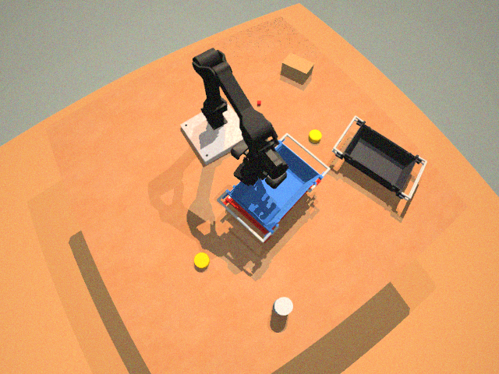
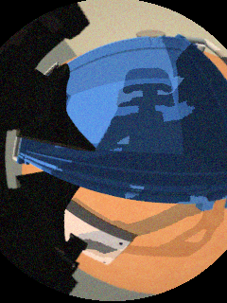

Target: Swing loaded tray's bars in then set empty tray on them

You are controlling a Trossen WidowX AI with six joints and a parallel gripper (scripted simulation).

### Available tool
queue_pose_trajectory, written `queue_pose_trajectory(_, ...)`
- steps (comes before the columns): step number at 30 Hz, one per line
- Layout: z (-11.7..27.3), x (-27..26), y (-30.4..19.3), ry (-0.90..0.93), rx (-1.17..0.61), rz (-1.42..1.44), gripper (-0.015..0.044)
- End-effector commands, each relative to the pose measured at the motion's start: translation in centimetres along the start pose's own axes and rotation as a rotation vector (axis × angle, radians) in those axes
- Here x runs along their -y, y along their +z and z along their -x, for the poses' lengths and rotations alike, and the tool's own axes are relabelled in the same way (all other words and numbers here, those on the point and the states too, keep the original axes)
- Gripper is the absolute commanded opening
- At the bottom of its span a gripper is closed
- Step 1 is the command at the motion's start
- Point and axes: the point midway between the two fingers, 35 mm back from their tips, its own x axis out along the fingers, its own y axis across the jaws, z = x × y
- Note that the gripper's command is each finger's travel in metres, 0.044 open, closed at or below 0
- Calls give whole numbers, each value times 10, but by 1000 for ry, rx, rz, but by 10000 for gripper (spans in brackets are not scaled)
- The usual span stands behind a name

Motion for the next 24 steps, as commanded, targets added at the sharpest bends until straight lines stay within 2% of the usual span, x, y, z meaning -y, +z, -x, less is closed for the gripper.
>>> queue_pose_trajectory(1,-5,7,-1,-34,0,7,15)
queue_pose_trajectory(24,-5,7,-1,-34,0,7,352)
